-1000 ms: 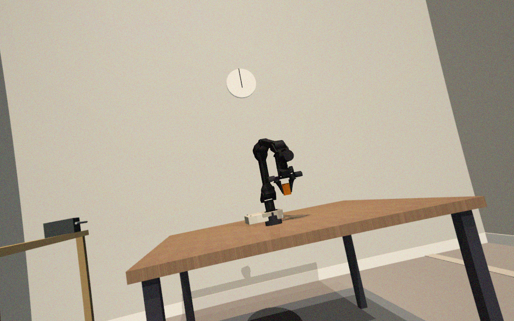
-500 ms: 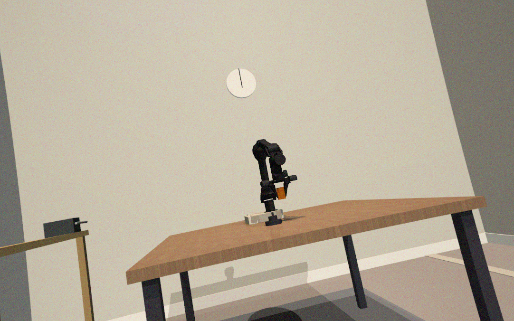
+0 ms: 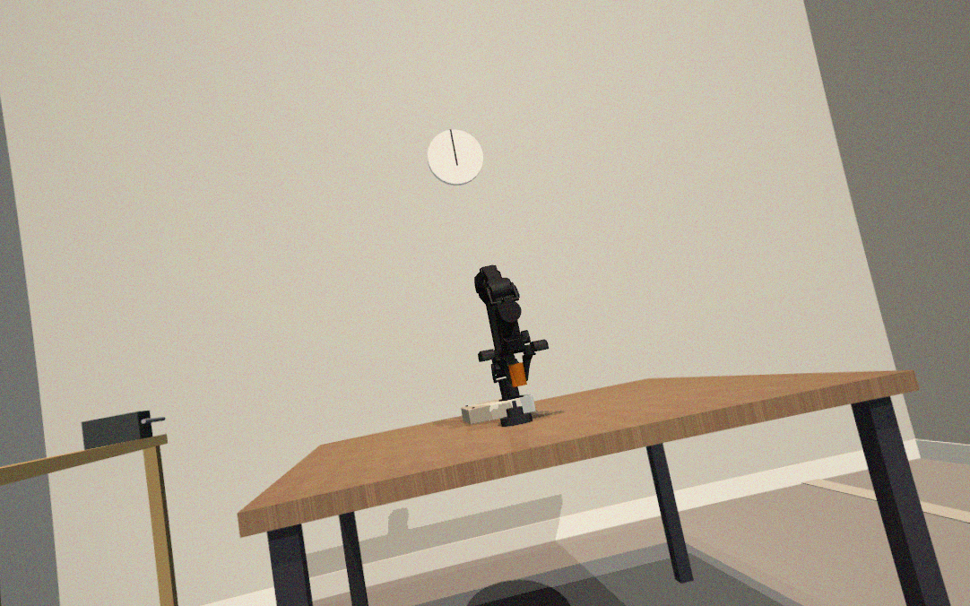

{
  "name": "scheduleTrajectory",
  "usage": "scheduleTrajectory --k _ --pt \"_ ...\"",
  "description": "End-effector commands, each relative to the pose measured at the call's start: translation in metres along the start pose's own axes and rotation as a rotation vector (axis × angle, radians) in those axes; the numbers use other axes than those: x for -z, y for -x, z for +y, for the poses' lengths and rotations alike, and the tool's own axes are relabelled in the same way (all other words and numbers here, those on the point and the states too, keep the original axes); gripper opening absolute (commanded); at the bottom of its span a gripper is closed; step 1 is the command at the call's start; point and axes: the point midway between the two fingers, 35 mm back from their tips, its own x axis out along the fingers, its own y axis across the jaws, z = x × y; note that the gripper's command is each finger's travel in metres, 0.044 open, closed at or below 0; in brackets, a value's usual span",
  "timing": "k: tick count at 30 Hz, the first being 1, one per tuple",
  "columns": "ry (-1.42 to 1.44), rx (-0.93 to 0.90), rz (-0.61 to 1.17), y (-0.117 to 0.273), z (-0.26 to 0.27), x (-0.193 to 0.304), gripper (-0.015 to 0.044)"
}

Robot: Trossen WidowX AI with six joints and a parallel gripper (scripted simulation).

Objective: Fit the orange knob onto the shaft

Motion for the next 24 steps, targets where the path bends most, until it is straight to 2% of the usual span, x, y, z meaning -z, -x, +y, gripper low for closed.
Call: scheduleTrajectory --k 1,11,19,24 --pt "0.008 0.002 -0.002 -0.004 -0.011 -0.003 0.0" --pt "0.018 0.003 -0.001 -0.014 -0.027 -0.006 0.0" --pt "0.018 0.003 -0.001 -0.036 -0.027 -0.006 0.0" --pt "0.015 0.003 -0.001 -0.033 -0.028 -0.006 0.0"
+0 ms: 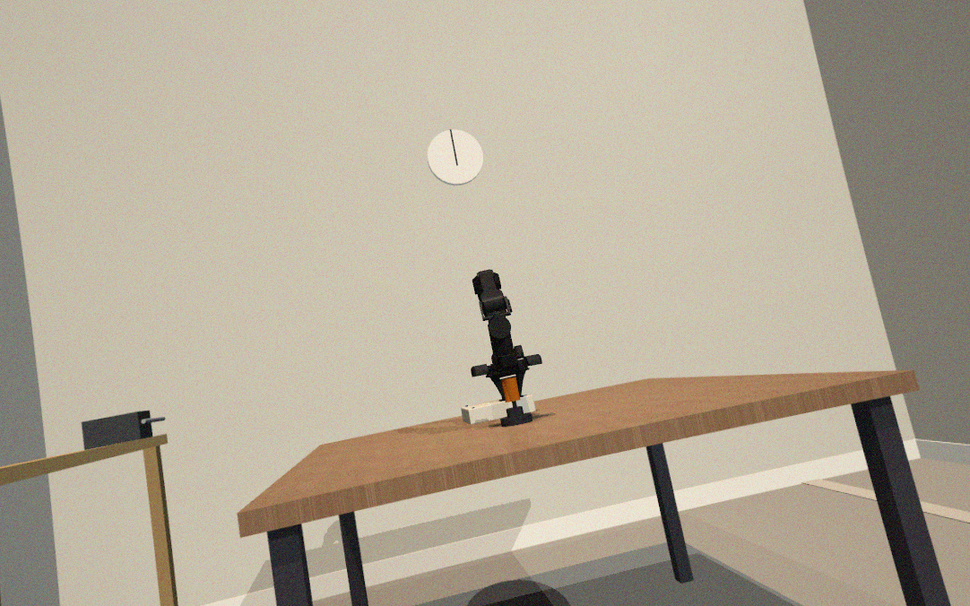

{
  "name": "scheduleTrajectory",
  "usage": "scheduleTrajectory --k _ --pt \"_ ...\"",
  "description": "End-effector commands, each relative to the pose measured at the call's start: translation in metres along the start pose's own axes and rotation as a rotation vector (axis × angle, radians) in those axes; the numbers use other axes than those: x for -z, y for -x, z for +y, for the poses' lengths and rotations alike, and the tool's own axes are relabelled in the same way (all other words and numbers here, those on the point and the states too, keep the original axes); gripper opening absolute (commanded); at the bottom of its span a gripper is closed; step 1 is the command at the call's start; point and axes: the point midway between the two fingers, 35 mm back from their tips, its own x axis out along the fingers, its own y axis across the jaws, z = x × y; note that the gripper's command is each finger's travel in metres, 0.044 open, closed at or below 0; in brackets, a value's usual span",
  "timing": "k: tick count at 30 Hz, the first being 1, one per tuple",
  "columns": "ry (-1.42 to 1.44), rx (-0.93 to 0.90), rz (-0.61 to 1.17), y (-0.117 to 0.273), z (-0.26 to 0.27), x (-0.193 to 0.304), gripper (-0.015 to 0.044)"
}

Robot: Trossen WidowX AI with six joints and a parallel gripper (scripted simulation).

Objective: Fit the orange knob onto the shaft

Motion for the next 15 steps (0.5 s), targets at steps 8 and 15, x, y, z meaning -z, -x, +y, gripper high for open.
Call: scheduleTrajectory --k 8,15 --pt "0.0 0.002 -0.007 0.0035 -0.0011 -0.0034 0.0" --pt "0.0 0.002 -0.007 -0.0012 -0.0011 -0.0034 0.0"
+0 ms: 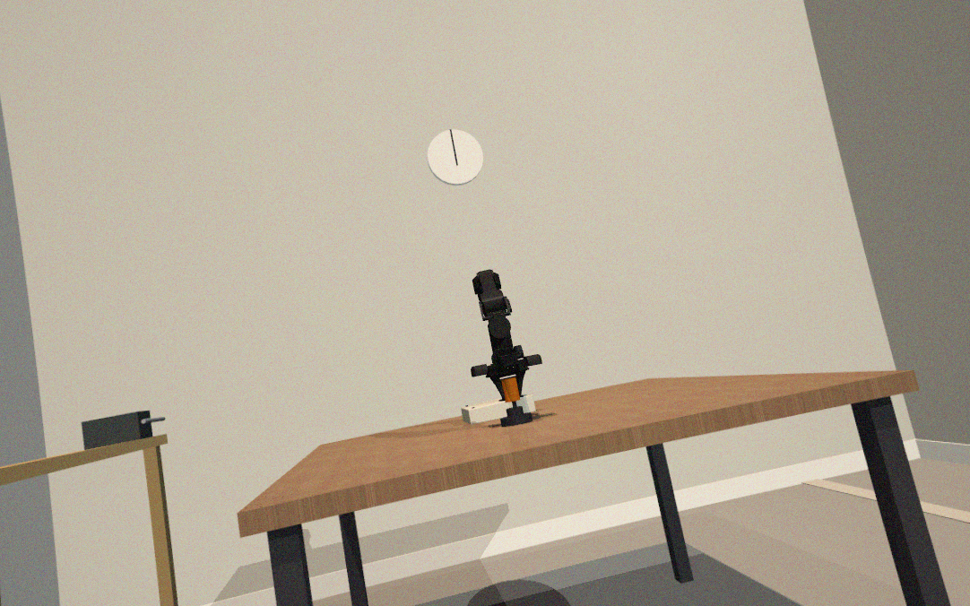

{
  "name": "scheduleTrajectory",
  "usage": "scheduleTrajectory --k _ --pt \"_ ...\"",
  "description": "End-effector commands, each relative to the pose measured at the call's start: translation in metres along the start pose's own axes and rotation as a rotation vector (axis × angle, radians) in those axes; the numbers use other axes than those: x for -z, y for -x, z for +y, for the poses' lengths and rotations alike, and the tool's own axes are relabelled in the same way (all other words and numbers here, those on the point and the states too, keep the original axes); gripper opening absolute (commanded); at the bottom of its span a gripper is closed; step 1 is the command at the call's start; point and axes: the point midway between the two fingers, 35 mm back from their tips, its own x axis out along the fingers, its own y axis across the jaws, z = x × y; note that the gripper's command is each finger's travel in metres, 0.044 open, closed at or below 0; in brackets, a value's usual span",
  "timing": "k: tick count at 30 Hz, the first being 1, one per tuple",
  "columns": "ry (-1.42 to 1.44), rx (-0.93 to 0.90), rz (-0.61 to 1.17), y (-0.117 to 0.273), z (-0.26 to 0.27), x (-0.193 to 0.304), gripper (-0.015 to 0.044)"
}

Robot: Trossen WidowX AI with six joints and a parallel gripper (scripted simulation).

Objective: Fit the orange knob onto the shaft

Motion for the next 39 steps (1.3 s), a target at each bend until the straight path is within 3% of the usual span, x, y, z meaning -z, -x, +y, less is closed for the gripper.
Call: scheduleTrajectory --k 1,24,31,39 --pt "0.001 0.001 -0.001 -0.0012 -0.0002 -0.0001 0.0" --pt "0.001 0.001 0.0 0.0039 0.0011 0.0079 0.0" --pt "0.2 0.001 0.0 0.0038 0.0011 0.0074 0.0" --pt "0.211 0.001 0.0 0.0014 0.0007 0.0048 0.0"
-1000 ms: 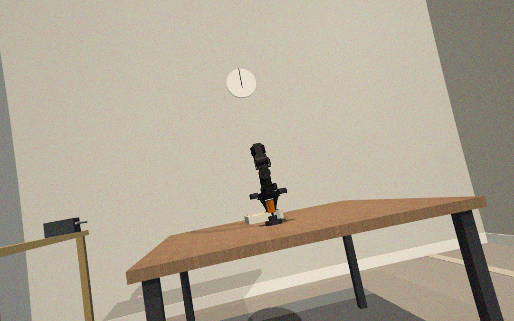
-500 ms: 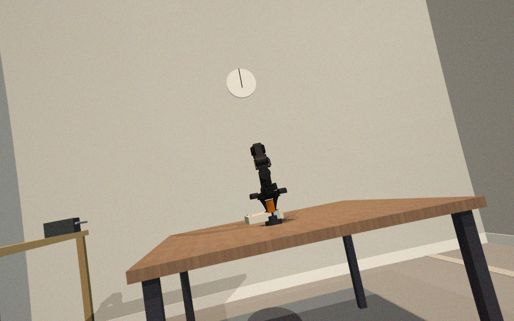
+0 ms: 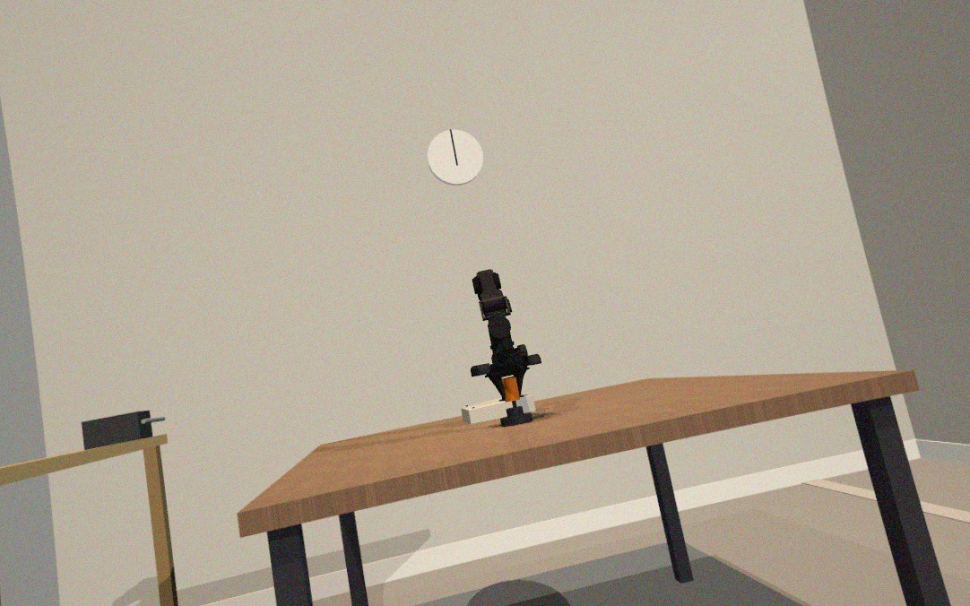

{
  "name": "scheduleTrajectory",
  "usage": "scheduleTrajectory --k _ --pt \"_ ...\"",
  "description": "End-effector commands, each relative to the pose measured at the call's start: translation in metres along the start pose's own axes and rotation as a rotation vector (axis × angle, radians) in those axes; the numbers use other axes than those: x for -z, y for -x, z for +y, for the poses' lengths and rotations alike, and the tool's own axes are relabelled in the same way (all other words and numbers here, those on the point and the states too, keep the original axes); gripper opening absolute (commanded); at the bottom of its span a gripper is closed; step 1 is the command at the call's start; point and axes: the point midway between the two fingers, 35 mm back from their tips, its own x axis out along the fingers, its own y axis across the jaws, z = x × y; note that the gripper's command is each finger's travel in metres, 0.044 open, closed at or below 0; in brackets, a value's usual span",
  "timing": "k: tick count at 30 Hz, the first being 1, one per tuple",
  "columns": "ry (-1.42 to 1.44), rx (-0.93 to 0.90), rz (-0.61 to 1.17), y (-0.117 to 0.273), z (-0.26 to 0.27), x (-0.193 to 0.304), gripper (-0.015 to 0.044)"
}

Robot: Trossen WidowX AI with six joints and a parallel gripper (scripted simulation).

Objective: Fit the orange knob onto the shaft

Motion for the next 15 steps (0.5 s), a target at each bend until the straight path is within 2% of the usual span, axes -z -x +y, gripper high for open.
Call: scheduleTrajectory --k 1,15 --pt "0.007 0.003 -0.006 0.0009 -0.0012 -0.0027 0.0" --pt "0.007 0.003 -0.006 0.0003 -0.004 -0.0096 0.0"
